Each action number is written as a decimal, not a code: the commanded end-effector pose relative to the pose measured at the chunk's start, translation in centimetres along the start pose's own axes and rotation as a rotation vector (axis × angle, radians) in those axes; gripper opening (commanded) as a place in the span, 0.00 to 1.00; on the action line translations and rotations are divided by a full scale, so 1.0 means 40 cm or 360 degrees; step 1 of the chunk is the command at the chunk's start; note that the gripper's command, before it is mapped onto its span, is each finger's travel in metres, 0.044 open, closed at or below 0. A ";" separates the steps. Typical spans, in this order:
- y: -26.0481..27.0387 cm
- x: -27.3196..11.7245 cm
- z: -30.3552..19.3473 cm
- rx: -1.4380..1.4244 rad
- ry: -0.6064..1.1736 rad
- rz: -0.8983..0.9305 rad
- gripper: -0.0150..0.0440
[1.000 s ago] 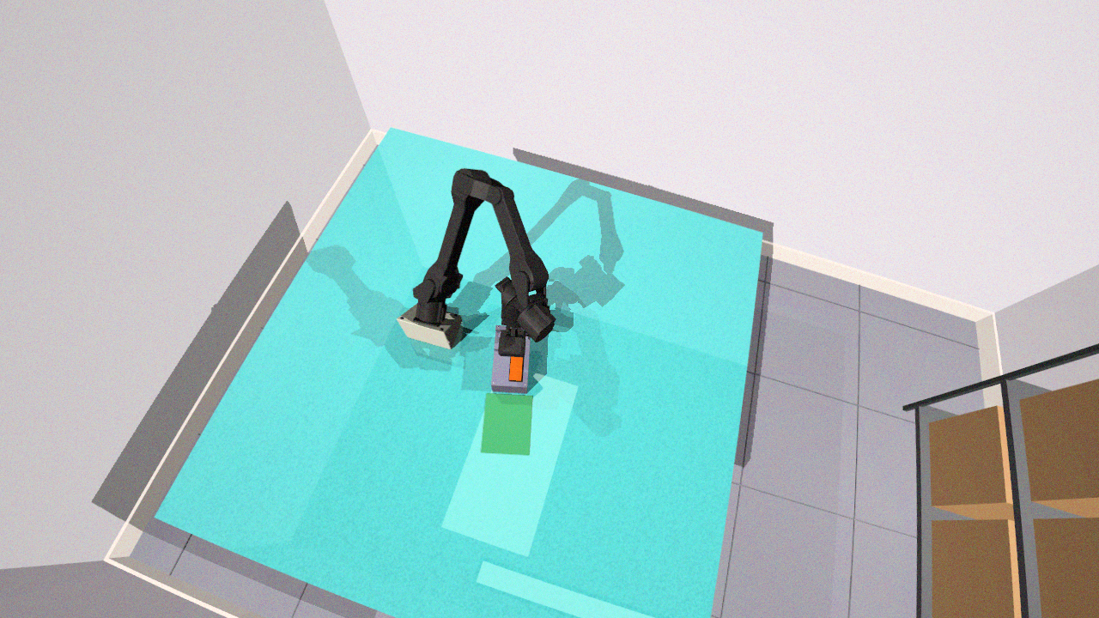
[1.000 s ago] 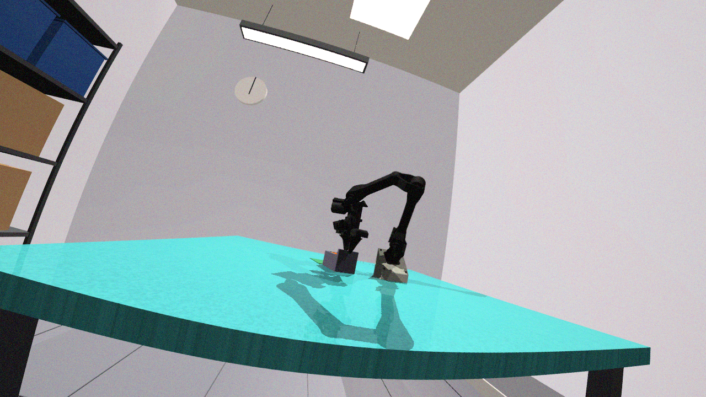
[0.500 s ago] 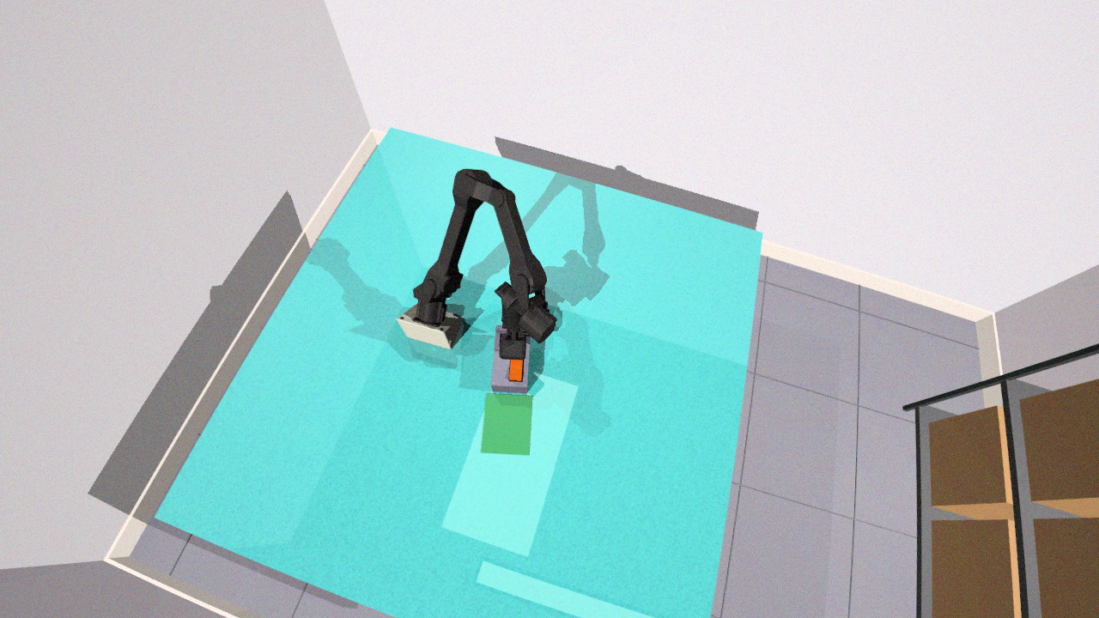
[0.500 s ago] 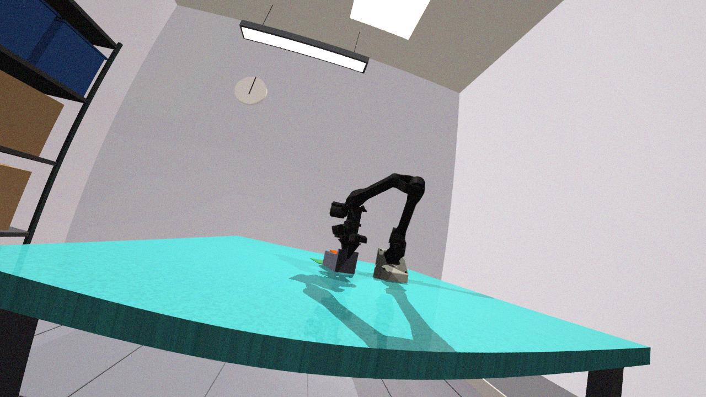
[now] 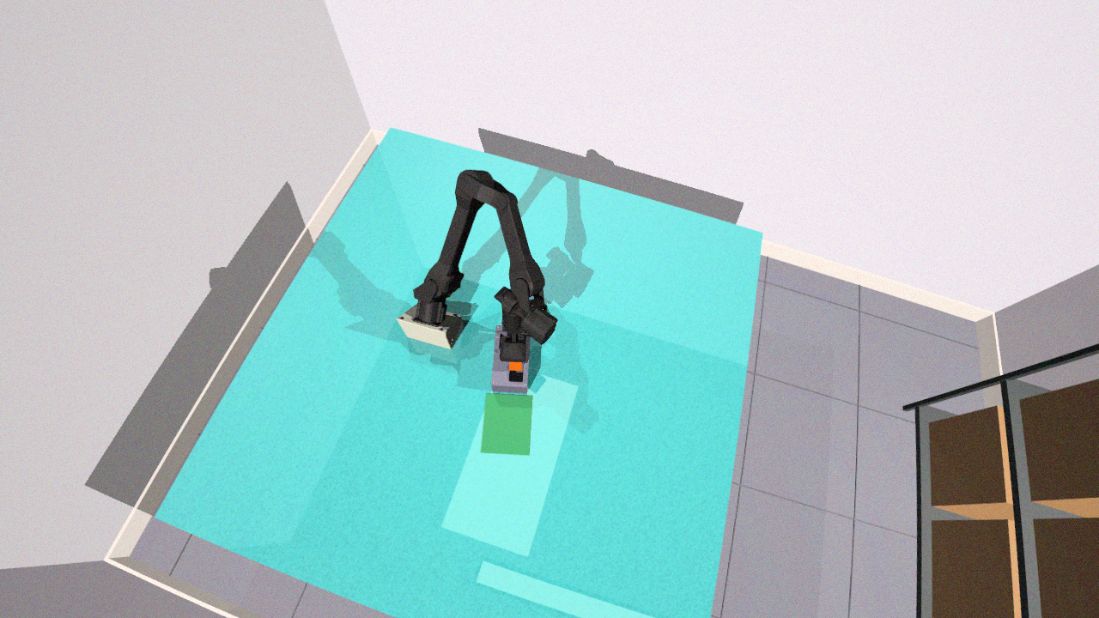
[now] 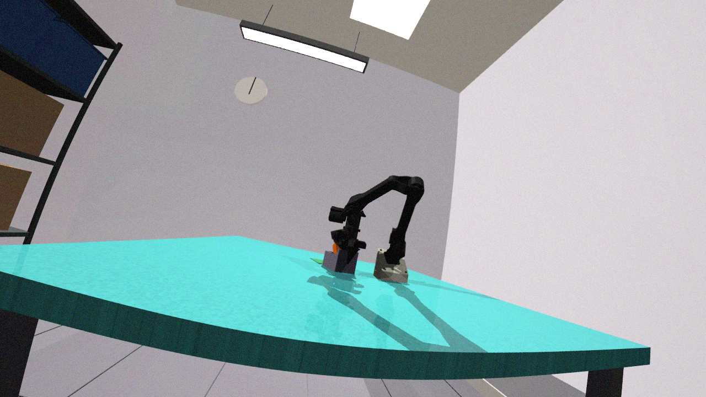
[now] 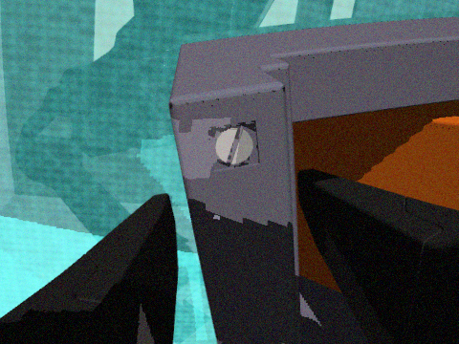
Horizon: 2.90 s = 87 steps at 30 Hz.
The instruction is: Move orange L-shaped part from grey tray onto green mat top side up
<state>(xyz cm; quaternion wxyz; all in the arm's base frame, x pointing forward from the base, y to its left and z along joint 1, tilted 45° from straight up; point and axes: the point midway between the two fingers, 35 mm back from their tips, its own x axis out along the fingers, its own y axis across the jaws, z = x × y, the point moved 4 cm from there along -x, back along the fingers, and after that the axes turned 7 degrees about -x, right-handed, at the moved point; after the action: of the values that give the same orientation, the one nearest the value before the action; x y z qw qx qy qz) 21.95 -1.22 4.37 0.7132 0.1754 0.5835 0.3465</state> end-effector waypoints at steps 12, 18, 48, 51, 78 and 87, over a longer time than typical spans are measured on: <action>0.006 -0.005 0.000 0.0006 -0.0003 0.0002 0.56; 0.028 -0.028 0.002 0.0011 -0.0002 0.0001 0.56; -0.004 -0.264 0.002 0.0018 -0.0021 -0.0022 0.56; -0.004 -0.264 0.002 0.0018 -0.0021 -0.0022 0.56; -0.194 -0.272 0.001 0.2509 -0.0007 -0.0010 0.73; -0.195 -0.256 0.001 0.2509 -0.0008 -0.0010 0.73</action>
<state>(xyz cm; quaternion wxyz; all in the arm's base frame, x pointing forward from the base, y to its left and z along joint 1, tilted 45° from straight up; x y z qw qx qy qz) 23.41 -14.04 7.01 0.3887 0.6256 0.6562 -0.1640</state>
